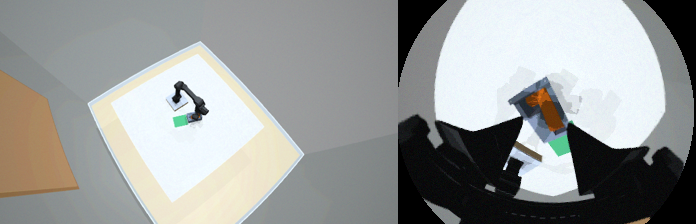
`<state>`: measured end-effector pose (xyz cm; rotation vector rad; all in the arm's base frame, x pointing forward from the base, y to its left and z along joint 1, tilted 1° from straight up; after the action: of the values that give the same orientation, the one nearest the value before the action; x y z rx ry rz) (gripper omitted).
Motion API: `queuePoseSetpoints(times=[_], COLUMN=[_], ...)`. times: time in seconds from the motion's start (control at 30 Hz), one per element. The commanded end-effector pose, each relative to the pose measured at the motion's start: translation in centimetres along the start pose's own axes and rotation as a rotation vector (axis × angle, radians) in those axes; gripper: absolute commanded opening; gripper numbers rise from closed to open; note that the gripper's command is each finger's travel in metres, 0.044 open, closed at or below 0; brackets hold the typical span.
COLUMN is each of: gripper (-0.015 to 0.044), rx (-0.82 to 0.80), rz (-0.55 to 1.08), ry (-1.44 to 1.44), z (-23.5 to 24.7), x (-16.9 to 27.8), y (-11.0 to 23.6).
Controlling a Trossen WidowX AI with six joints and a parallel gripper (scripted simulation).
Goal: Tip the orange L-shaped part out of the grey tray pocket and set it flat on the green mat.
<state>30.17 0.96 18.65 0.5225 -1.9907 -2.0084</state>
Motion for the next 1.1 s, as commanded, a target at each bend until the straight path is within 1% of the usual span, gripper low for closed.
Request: queuePoseSetpoints(times=[0.0, 0.43, 0.7, 1.07], gripper=[0.0280, 0.0280, 0.0280, 0.0280], rx=[-0.012, -0.012, -0.012, -0.012], rz=[0.020, 0.020, 0.020, 0.020], ry=[0.624, 0.638, 0.638, 0.638], z=[-1.8, -1.8, -1.8, -1.8], x=[2.9, 2.9, 3.0, 2.9], y=[-0.3, -0.4, -3.3, -4.7])
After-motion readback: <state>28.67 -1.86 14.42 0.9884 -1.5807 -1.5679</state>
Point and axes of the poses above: the point midway between the two fingers, 35 mm back from their tips, its own y axis back along the fingers, its own z axis across the jaws, x = y × z, the point moved 3 cm from there along y, back along the fingers, and after that the axes turned 4 degrees about y, right-handed, at the moved point
